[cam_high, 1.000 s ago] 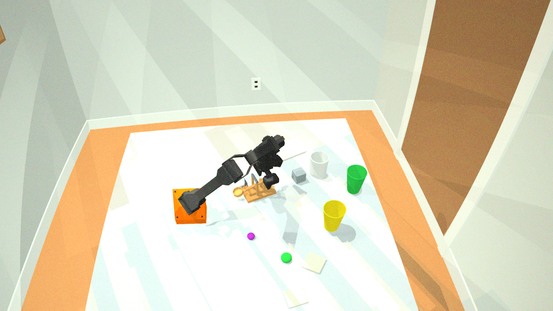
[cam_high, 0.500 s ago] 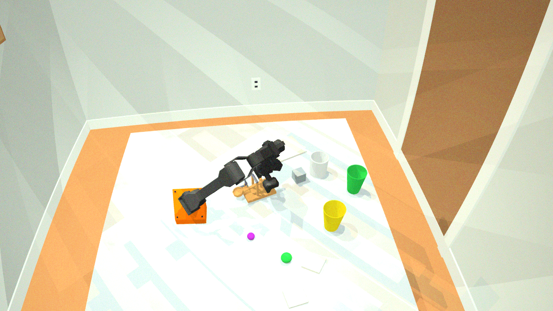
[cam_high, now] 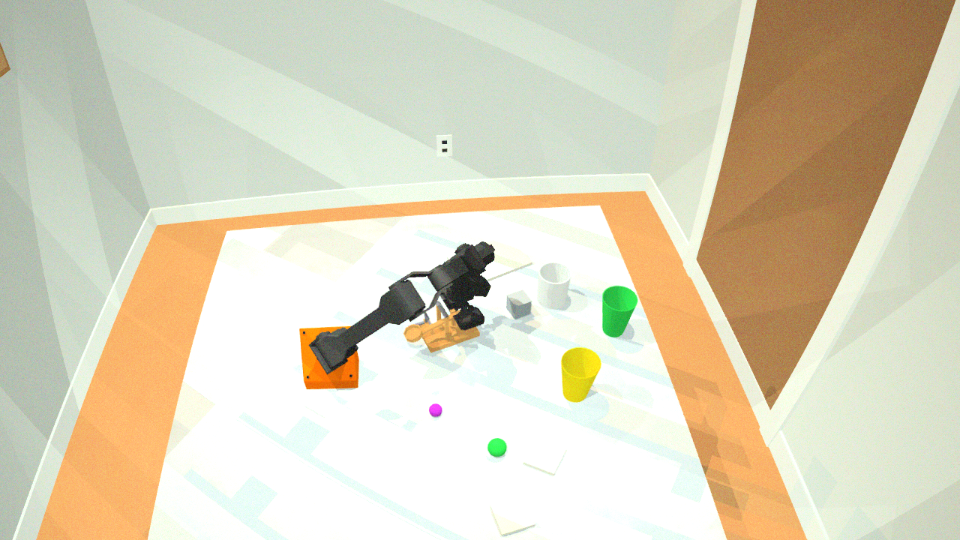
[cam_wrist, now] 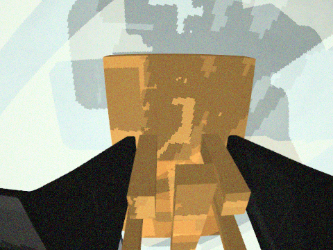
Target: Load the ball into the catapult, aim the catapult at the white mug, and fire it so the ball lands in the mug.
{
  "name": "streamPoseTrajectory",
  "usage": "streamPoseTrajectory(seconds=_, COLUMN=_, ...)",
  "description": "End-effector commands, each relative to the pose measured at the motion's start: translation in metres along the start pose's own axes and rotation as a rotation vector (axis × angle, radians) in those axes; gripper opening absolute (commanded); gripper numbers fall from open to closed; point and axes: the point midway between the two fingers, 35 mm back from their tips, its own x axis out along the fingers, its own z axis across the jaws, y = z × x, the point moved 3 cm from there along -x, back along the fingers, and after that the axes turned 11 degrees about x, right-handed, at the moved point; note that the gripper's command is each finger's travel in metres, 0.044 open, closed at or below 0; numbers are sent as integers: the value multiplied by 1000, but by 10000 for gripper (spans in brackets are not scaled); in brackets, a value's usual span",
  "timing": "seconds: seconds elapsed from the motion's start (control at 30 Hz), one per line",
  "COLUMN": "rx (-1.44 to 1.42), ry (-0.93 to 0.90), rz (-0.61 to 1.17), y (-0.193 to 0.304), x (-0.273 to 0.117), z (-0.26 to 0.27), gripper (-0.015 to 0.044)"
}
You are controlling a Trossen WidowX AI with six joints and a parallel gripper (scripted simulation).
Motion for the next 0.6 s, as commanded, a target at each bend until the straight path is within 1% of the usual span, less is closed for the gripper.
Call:
streamPoseTrajectory(seconds=0.0, rx=1, ry=-2, rz=1, y=0, x=0, z=0, gripper=111)
streamPoseTrajectory(seconds=0.07, rx=0, ry=-3, rz=0, y=-1, x=-11, z=1, gripper=59)
streamPoseTrajectory(seconds=0.13, rx=0, ry=-3, rz=0, y=-1, x=-39, z=1, gripper=6)
streamPoseTrajectory(seconds=0.2, rx=0, ry=-2, rz=0, y=0, x=-50, z=0, gripper=0)
streamPoseTrajectory(seconds=0.27, rx=0, ry=-2, rz=0, y=0, x=-50, z=0, gripper=0)
streamPoseTrajectory(seconds=0.57, rx=-3, ry=-2, rz=0, y=-1, x=-38, z=1, gripper=0)
